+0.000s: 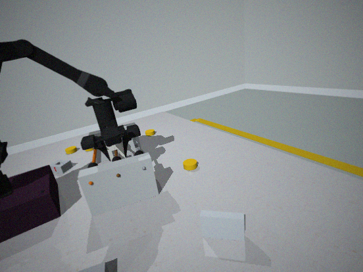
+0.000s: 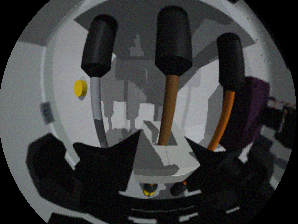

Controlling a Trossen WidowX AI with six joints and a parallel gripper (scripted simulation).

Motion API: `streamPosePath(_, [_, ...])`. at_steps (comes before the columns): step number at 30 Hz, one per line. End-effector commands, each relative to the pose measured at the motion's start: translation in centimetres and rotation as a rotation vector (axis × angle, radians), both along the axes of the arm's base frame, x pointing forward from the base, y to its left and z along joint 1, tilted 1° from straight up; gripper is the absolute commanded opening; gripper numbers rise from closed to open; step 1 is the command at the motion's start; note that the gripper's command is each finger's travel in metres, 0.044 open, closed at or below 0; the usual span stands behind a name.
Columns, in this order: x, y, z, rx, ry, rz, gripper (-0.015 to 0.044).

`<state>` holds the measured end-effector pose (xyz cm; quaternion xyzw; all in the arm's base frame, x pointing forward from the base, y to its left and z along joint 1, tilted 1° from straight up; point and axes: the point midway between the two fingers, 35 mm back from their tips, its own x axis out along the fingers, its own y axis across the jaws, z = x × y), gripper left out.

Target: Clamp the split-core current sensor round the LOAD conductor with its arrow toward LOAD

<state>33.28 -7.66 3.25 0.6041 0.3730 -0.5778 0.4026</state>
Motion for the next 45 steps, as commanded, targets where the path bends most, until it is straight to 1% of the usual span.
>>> streamPosePath(1, [0.01, 0.00, 0.07, 0.000, 0.000, 0.000, 0.0175])
streamPosePath(7, [-0.02, 0.00, 0.60, 0.007, 0.011, -0.004, 0.0017])
streamPosePath(8, [-0.02, 0.00, 0.68, 0.008, 0.013, -0.005, 0.0000])
streamPosePath(21, [-0.22, 0.00, 0.39, 0.004, 0.018, -0.001, 0.0000])
streamPosePath(38, [-0.22, 0.03, 0.48, 0.000, 0.009, -0.002, 0.0440])
streamPosePath(42, [-0.26, 0.01, 0.41, 0.004, 0.018, -0.001, 0.0339])
streamPosePath(45, [-0.26, 0.01, 0.41, 0.004, 0.018, -0.001, 0.0319])
